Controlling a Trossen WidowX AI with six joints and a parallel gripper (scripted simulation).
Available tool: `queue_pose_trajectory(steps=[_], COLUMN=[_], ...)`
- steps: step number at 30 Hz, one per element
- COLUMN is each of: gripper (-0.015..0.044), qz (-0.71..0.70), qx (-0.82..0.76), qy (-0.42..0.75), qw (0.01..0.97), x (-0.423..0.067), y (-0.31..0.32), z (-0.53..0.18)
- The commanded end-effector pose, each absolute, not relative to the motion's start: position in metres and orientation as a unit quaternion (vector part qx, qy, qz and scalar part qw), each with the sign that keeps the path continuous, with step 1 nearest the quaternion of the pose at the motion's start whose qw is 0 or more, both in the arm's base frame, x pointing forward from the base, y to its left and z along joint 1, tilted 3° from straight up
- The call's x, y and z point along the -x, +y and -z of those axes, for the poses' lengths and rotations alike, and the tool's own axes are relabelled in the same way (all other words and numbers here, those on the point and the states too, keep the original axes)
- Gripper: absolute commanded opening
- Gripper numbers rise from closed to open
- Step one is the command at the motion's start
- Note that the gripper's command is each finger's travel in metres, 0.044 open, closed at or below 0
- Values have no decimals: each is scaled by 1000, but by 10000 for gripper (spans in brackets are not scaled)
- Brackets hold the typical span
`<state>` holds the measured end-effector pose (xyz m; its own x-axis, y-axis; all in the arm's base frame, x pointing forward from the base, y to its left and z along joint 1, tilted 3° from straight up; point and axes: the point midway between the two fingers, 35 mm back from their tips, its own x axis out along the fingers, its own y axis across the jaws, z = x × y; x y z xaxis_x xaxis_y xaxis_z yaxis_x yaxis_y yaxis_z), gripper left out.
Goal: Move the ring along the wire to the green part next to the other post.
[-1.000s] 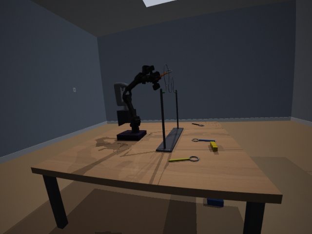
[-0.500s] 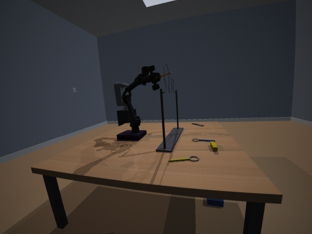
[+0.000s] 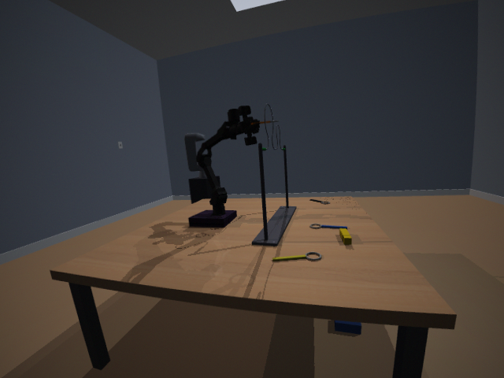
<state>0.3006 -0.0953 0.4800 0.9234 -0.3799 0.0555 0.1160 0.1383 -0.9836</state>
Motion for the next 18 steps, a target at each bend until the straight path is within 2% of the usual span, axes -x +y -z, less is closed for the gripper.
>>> queue_pose_trajectory(steps=[1, 18], gripper=[-150, -150], qz=[173, 193], qx=[658, 728], qy=[95, 68], qw=[727, 655], x=[-299, -299], y=[-95, -95], z=[-482, -489])
